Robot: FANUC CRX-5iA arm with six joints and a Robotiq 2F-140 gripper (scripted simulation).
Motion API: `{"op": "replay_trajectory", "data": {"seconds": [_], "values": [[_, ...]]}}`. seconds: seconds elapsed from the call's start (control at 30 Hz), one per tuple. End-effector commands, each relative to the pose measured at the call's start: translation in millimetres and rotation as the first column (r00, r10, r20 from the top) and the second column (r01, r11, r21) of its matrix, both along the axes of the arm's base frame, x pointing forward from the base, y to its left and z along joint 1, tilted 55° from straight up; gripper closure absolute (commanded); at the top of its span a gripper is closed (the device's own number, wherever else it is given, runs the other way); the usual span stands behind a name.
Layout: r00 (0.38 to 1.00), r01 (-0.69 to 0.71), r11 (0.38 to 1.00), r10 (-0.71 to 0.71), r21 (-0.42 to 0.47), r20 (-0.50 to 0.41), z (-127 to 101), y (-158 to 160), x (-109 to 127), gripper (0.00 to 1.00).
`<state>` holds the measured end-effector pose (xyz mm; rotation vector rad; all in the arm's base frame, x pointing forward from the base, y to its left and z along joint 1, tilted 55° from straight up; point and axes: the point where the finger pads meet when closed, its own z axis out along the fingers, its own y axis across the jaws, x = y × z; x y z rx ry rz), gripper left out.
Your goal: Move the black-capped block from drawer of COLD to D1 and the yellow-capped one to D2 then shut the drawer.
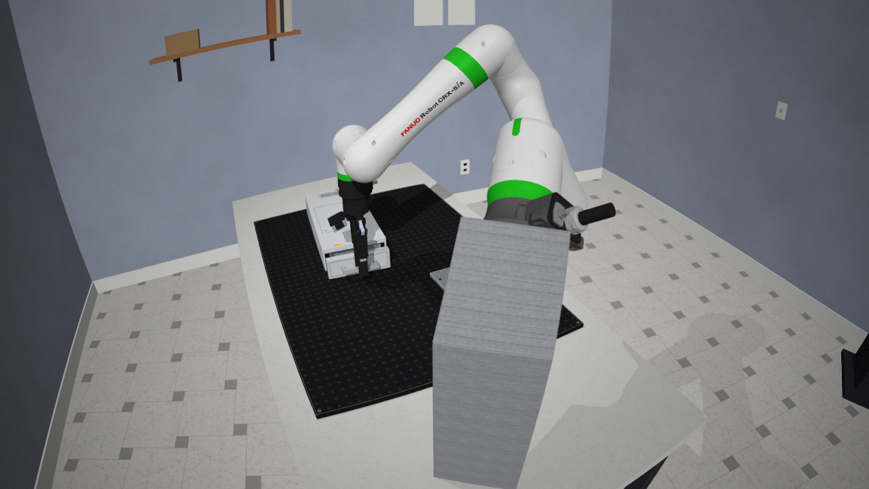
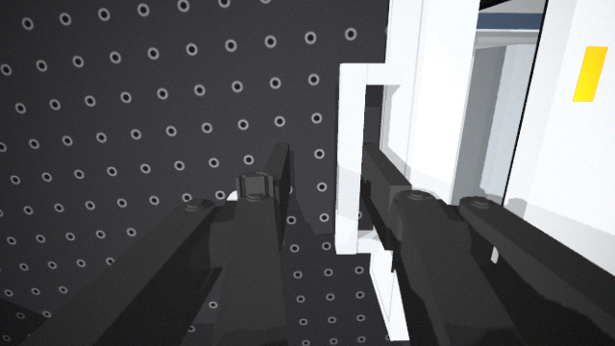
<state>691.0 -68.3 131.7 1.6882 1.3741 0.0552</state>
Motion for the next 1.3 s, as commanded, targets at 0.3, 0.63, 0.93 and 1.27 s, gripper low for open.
{"op": "replay_trajectory", "data": {"seconds": [0.3,0.63,0.93,1.27], "values": [[1.0,-0.001,1.0,0.001,0.0,0.001,0,1,-1,0.66],[1.0,-0.001,1.0,0.001,0.0,0.001,-2,1,-3,0.66],[1.0,-0.001,1.0,0.001,0.0,0.001,-10,0,-12,0.66],[1.0,-0.001,1.0,0.001,0.0,0.001,-17,-1,-20,0.66]]}}
